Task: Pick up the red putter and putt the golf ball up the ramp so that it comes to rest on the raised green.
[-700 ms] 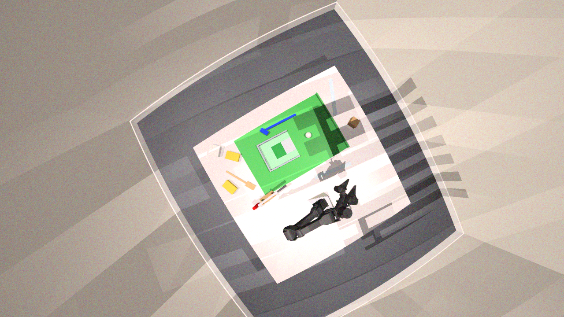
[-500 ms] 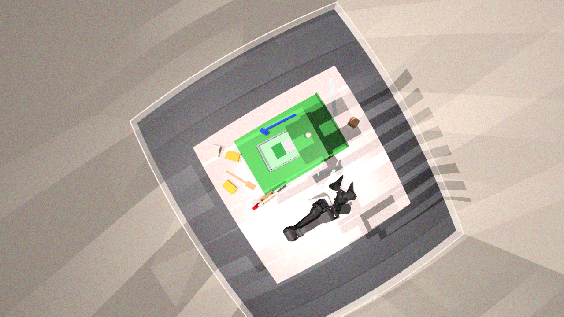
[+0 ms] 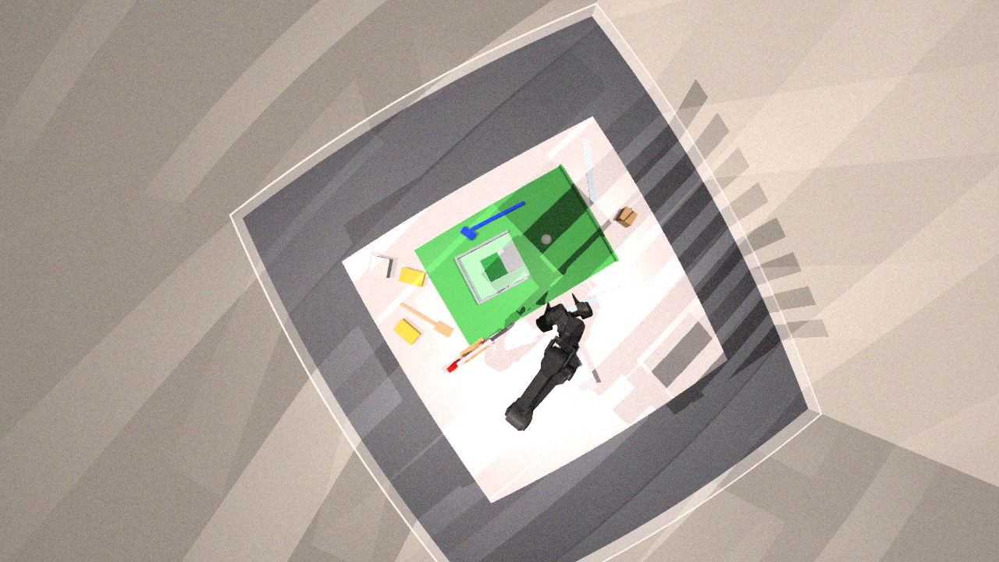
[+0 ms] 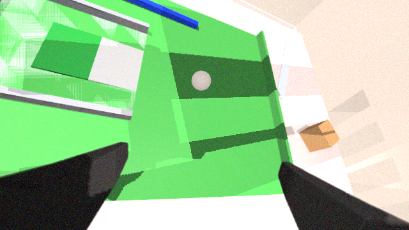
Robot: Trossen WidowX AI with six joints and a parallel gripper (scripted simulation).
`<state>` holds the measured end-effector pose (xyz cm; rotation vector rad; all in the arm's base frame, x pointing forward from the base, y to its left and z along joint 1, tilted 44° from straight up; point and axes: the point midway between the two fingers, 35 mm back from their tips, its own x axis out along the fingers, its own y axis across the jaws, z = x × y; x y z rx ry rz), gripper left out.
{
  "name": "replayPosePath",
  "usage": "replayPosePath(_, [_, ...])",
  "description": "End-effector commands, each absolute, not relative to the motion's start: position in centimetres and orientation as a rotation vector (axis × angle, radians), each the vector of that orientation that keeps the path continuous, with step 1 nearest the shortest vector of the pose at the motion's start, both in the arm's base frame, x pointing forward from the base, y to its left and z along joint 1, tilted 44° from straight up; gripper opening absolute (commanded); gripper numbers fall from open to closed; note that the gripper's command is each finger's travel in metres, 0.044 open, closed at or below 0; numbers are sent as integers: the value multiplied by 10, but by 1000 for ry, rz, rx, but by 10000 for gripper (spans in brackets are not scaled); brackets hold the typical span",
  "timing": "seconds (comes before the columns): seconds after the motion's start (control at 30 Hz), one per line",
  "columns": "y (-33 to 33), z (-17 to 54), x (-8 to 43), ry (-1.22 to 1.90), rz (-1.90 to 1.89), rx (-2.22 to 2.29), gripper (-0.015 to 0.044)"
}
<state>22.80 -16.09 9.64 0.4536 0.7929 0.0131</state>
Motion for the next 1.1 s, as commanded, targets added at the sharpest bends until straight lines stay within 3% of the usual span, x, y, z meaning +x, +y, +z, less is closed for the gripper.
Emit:
replayPosePath(0.0, [-93, 115, 259, 794, 429, 167, 440])
replayPosePath(0.27, [0, 144, 269, 663, 940, -185, 440])
replayPosePath(0.57, [96, 178, 242, 348, 1466, -513, 440])
replayPosePath(1.07, [107, 172, 237, 311, 1510, -538, 440])
